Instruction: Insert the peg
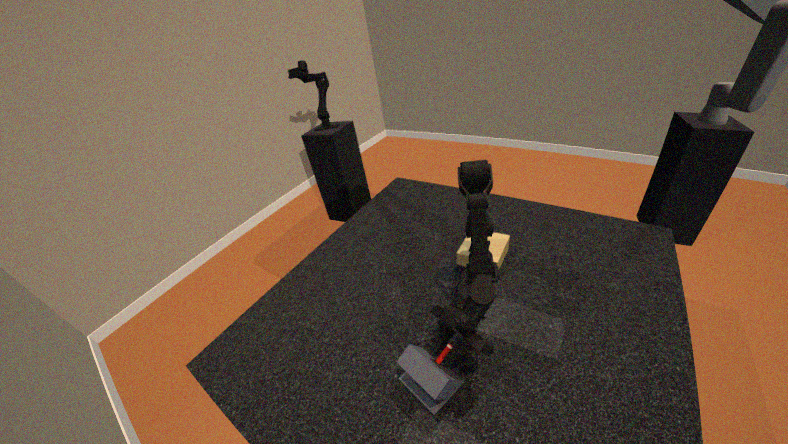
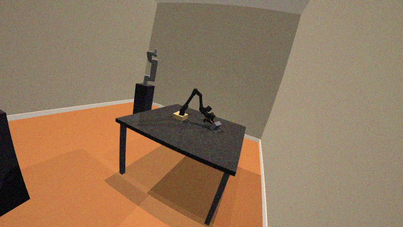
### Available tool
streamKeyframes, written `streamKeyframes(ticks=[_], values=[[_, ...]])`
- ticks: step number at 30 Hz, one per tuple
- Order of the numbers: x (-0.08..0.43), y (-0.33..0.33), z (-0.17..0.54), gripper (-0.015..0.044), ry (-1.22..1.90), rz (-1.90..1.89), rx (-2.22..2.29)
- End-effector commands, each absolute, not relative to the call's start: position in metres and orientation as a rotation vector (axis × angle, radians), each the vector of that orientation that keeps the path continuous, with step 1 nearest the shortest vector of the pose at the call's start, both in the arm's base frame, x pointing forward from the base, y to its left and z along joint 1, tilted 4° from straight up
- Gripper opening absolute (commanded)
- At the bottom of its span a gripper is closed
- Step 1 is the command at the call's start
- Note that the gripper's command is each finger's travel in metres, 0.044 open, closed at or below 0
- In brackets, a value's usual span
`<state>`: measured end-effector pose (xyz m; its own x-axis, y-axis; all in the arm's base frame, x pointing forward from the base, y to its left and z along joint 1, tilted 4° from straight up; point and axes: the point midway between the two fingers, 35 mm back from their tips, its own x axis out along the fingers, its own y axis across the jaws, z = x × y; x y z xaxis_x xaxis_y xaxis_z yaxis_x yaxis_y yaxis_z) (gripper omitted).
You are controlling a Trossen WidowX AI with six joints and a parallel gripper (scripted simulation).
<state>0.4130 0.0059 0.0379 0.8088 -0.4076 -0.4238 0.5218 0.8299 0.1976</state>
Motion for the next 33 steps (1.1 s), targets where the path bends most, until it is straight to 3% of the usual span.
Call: streamKeyframes(ticks=[1, 7, 33], values=[[0.413, 0.006, 0.038, 0.0289, 0.378, -0.506, 0.314], [0.411, 0.007, 0.040, 0.0440, 0.379, -0.506, 0.315], [0.386, 0.025, 0.055, 0.0440, 0.386, -0.505, 0.317]])
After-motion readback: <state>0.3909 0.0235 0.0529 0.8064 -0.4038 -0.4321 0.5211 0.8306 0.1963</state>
